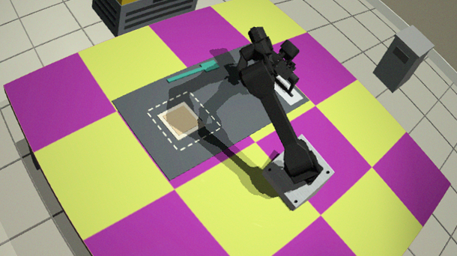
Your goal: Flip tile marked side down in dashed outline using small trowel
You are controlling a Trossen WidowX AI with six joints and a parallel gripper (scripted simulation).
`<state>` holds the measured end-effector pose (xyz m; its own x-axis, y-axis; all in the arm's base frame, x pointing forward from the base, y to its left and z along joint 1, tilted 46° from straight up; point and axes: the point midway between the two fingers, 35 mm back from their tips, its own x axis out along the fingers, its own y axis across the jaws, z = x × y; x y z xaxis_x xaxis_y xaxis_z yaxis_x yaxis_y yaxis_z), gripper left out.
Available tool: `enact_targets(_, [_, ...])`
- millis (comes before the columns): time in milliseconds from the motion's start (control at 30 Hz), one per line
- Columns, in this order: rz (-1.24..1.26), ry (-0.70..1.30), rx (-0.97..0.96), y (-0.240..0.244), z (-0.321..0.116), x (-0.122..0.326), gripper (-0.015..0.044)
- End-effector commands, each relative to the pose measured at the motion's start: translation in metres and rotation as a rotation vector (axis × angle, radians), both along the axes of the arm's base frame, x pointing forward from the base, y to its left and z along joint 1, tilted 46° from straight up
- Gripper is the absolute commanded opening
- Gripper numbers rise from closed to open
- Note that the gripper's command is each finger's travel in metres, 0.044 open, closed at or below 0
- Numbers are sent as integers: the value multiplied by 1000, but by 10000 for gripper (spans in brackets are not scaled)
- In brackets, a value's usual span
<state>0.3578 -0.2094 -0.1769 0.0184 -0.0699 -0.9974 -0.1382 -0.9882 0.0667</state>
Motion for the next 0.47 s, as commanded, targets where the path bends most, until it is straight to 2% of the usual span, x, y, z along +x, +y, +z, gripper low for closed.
enact_targets(0, [4, -8, -7, 1, 29, 2, 300])
enact_targets(267, [-2, -9, -5, 1, 48, 0, 300])
enact_targets(433, [3, -17, -13, -33, 112, -40, 300])
